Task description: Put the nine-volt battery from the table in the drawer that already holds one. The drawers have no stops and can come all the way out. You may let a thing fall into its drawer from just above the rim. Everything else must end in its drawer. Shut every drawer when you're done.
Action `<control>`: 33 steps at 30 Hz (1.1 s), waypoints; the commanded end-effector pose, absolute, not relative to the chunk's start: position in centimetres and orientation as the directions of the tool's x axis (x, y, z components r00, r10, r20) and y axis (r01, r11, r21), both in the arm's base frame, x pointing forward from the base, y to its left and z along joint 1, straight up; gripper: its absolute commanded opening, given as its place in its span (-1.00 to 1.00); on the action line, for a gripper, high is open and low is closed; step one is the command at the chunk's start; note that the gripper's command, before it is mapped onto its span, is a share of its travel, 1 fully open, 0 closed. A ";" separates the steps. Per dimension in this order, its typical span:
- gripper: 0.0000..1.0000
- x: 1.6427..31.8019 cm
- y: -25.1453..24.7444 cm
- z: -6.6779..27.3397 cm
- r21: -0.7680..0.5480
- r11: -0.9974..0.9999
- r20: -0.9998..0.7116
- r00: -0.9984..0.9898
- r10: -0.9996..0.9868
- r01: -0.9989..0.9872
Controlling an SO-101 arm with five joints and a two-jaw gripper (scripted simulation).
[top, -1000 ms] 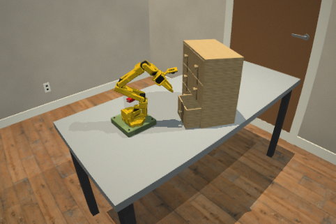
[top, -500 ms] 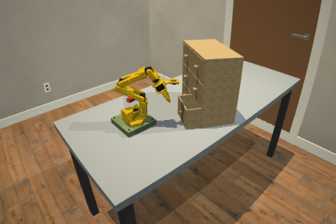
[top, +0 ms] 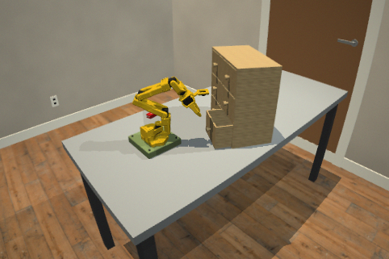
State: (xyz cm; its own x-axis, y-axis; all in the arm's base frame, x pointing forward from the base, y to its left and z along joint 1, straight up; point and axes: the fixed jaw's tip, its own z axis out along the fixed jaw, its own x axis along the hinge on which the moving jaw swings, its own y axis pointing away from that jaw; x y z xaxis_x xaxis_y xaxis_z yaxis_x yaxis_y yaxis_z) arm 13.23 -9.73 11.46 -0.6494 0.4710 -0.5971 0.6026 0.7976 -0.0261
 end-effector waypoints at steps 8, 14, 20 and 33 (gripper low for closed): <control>-0.57 13.8 -9.9 12.1 -0.069 0.833 -0.636 -0.667 0.387 0.549; -0.57 13.8 -9.8 12.0 -0.161 0.883 -0.619 -0.742 0.258 0.442; -0.57 13.7 -9.7 12.0 -0.250 0.912 -0.589 -0.799 0.123 0.325; -0.57 13.6 -9.6 11.8 -0.397 0.913 -0.502 -0.855 -0.130 0.094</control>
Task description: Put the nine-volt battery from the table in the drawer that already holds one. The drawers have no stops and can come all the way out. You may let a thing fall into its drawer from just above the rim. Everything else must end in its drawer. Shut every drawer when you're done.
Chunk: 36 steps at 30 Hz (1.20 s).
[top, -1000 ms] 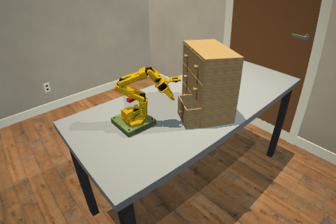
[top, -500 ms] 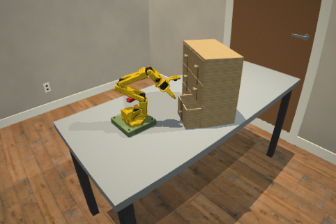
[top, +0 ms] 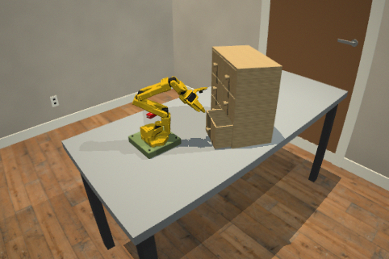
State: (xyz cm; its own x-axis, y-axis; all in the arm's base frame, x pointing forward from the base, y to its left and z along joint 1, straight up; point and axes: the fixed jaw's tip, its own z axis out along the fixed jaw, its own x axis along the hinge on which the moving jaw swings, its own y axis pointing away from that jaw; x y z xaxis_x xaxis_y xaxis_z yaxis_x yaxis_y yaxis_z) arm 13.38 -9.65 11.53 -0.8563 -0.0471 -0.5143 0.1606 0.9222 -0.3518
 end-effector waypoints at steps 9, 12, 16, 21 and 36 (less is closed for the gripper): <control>-0.57 13.6 -9.6 11.8 -0.477 0.877 -0.427 -0.857 -0.288 -0.058; -0.57 13.5 -9.5 11.8 -0.507 0.853 -0.391 -0.850 -0.354 -0.122; -0.57 13.5 -9.5 11.7 -0.542 0.814 -0.339 -0.833 -0.438 -0.207; -0.57 13.4 -9.5 11.7 -0.580 0.754 -0.271 -0.799 -0.536 -0.309; -0.57 13.4 -9.6 11.7 -0.635 0.543 -0.076 -0.656 -0.751 -0.549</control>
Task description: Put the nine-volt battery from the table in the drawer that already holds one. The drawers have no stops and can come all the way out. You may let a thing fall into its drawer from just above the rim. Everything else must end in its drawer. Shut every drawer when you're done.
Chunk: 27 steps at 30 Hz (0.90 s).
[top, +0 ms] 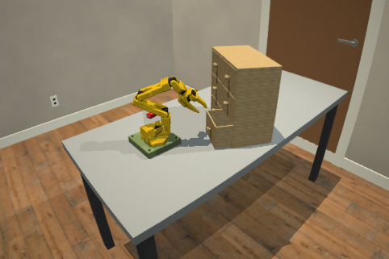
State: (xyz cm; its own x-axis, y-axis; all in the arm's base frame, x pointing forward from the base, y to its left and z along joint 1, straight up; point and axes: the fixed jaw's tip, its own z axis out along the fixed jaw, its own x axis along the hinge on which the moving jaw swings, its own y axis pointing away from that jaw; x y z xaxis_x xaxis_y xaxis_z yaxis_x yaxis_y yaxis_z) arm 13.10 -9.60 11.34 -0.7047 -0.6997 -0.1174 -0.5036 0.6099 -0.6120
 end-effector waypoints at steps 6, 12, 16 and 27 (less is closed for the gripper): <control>-0.57 13.3 -9.6 11.7 -0.640 0.466 -0.014 -0.597 -0.802 -0.611; -0.57 13.3 -9.6 11.7 -0.635 0.341 0.079 -0.497 -0.864 -0.693; -0.57 13.3 -9.7 11.7 -0.624 0.253 0.141 -0.425 -0.894 -0.739; -0.57 13.3 -9.7 11.7 -0.578 0.046 0.274 -0.247 -0.930 -0.814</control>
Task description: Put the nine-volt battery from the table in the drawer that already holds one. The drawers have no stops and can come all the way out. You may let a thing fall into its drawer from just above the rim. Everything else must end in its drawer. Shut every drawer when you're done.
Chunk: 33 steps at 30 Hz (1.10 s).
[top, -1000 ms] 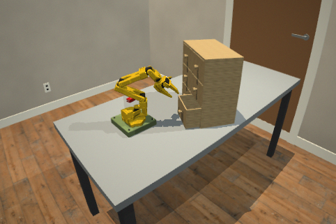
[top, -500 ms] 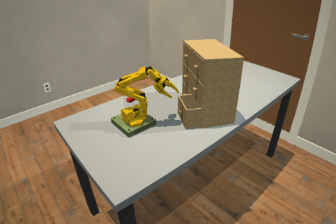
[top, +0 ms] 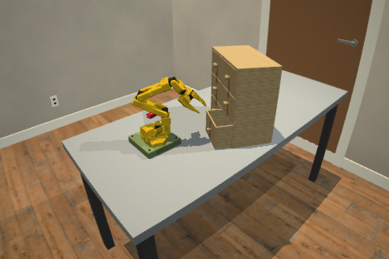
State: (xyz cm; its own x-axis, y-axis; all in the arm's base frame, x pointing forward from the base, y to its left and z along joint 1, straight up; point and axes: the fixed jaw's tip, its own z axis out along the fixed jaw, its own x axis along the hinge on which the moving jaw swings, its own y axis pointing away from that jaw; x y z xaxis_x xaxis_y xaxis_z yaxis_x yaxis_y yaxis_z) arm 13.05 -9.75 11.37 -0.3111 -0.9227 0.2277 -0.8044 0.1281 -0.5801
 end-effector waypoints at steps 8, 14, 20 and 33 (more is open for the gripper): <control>-0.57 13.3 -9.8 11.8 -0.514 -0.140 0.381 -0.079 -0.921 -0.846; -0.57 13.4 -9.8 11.8 -0.475 -0.232 0.429 0.007 -0.903 -0.849; -0.57 13.4 -9.9 11.8 -0.407 -0.365 0.494 0.134 -0.859 -0.837; -0.57 13.6 -9.9 12.0 -0.261 -0.586 0.584 0.358 -0.729 -0.767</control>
State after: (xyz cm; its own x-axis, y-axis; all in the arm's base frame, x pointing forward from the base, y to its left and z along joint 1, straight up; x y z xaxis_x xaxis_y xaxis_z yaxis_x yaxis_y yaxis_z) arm 13.27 -9.96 11.61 0.3046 -0.7772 0.5506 -0.8020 -0.5211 -0.2920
